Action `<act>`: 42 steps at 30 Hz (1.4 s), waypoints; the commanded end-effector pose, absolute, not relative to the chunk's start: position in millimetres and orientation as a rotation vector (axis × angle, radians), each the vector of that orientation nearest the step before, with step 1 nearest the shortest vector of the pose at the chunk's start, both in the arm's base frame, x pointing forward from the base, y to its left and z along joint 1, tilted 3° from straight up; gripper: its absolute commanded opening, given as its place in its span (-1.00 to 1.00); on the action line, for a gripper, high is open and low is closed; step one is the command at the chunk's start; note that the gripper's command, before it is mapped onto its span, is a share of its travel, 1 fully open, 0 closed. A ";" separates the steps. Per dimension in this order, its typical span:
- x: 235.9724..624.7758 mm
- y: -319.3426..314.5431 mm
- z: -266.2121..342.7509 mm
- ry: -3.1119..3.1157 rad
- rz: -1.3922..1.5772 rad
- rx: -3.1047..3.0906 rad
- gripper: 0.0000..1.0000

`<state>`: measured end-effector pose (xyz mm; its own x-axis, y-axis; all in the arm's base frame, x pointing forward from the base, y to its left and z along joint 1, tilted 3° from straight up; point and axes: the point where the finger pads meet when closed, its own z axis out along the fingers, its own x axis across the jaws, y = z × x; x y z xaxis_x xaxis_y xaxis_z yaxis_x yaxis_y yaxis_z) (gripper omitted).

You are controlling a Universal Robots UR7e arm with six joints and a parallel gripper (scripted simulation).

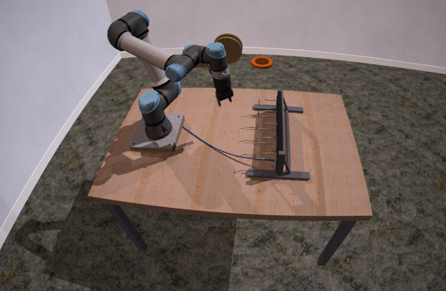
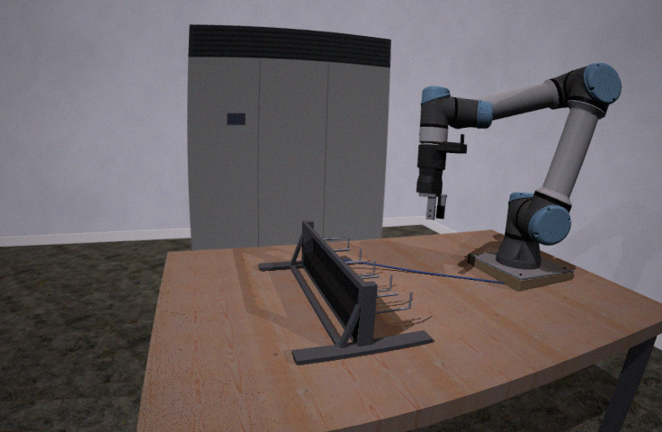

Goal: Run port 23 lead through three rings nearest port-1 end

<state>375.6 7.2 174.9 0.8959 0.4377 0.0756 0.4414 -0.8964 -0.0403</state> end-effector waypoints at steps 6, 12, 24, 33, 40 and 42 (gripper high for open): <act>325.2 -3.4 148.1 -0.615 -0.008 -3.074 1.00; 302.1 -7.1 135.0 -0.577 0.036 -3.103 1.00; 286.4 -9.2 125.7 -0.550 0.067 -3.123 1.00; 285.3 -9.3 125.1 -0.548 0.070 -3.124 -1.00; 285.3 -9.3 125.1 -0.548 0.070 -3.124 -1.00; 285.3 -9.3 125.1 -0.548 0.070 -3.124 -1.00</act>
